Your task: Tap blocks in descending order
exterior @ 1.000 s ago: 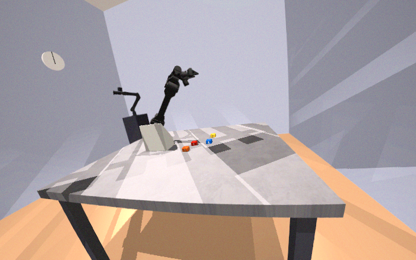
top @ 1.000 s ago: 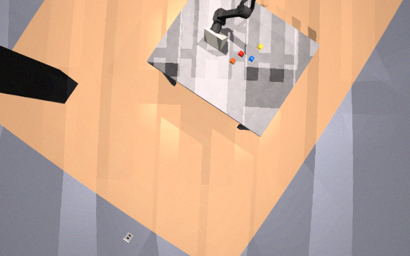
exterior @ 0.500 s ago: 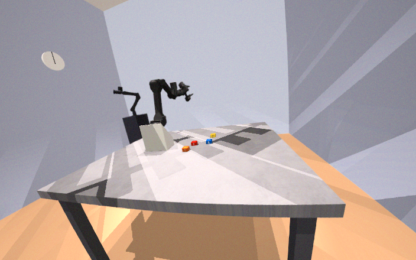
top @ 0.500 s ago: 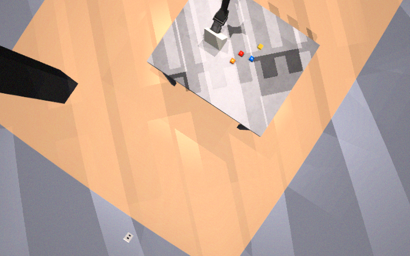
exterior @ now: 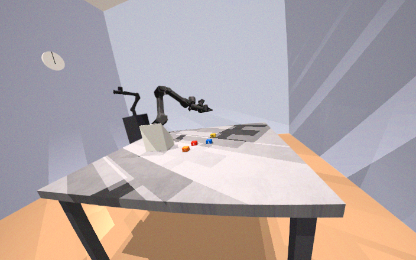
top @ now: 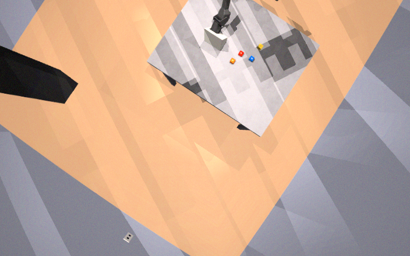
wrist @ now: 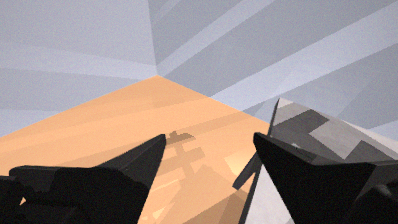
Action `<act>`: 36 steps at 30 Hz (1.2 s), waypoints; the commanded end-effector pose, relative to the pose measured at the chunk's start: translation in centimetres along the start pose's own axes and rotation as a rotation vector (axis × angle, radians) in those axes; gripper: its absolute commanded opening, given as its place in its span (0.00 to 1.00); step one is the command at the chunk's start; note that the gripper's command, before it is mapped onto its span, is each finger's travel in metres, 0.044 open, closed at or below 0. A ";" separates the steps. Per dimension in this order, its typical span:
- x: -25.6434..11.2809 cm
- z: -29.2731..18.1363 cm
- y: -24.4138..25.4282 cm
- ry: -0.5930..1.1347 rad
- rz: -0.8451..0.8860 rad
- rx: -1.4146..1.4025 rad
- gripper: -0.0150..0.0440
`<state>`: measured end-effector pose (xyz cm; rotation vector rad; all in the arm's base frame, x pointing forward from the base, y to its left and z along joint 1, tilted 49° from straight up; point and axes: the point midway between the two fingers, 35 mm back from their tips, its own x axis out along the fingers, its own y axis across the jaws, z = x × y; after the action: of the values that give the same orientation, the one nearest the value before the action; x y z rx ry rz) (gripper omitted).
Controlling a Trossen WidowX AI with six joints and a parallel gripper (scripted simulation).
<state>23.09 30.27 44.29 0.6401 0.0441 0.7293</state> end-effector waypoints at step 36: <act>-28.7 -16.8 -49.1 1.351 -0.410 0.349 0.93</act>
<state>30.25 -5.10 -0.70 0.1445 1.4948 0.5632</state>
